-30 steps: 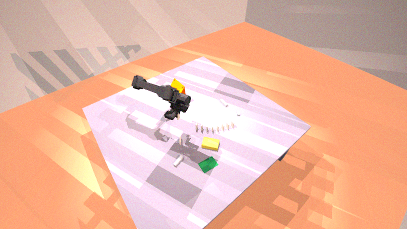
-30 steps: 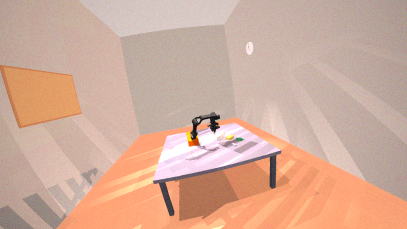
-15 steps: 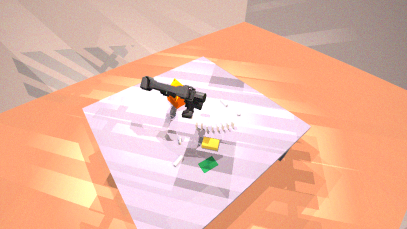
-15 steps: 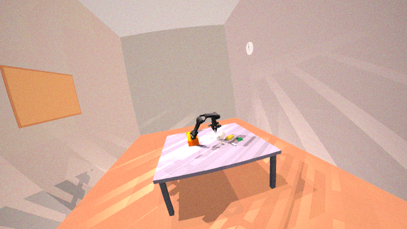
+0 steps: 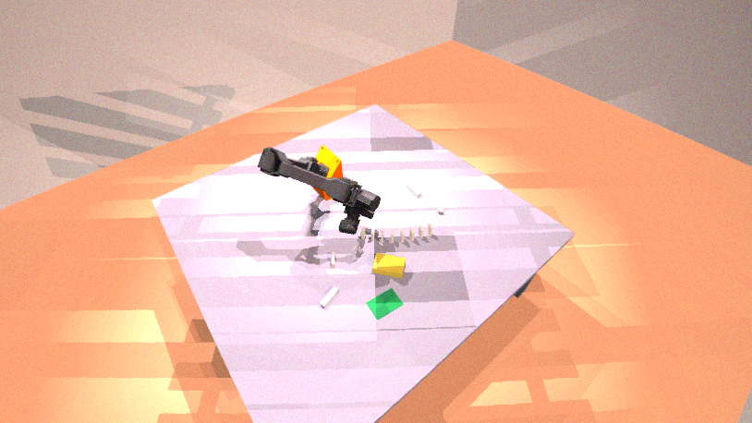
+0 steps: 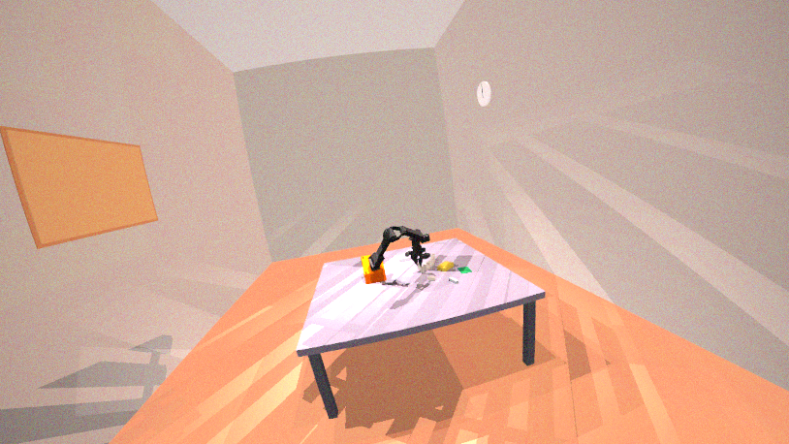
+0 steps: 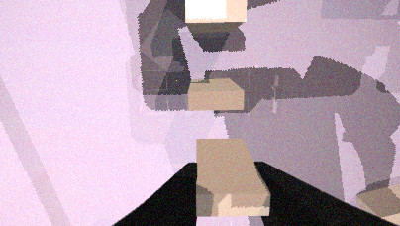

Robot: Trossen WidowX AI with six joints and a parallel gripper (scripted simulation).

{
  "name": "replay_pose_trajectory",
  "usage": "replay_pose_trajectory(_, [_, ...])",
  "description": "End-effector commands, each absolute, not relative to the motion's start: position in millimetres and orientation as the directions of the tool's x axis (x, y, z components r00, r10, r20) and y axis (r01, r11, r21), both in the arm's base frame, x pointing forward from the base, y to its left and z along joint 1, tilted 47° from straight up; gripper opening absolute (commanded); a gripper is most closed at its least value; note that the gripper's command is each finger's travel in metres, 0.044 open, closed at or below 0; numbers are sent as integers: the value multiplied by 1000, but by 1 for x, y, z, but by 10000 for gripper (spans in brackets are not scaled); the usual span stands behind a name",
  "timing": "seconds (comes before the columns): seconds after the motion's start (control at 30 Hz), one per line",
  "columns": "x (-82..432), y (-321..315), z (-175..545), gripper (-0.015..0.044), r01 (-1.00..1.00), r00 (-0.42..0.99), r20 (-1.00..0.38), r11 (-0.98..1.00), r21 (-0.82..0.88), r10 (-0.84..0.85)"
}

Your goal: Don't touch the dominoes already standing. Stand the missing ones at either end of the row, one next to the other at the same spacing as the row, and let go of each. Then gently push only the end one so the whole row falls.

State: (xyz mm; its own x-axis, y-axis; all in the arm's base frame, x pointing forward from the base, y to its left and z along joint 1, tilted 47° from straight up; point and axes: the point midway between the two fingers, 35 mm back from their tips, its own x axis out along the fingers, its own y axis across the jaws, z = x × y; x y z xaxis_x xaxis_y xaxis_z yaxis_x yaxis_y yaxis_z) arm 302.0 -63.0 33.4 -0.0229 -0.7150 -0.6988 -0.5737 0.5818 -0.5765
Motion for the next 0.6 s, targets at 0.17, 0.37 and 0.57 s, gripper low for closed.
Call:
replay_pose_trajectory(0.17, [293,-86,14,107,-581,-30,-689,573,-578,-725])
replay_pose_trajectory(0.37, [293,-86,14,107,-581,-30,-689,573,-578,-725])
replay_pose_trajectory(0.57, [293,-86,14,160,-581,-30,-689,573,-578,-725])
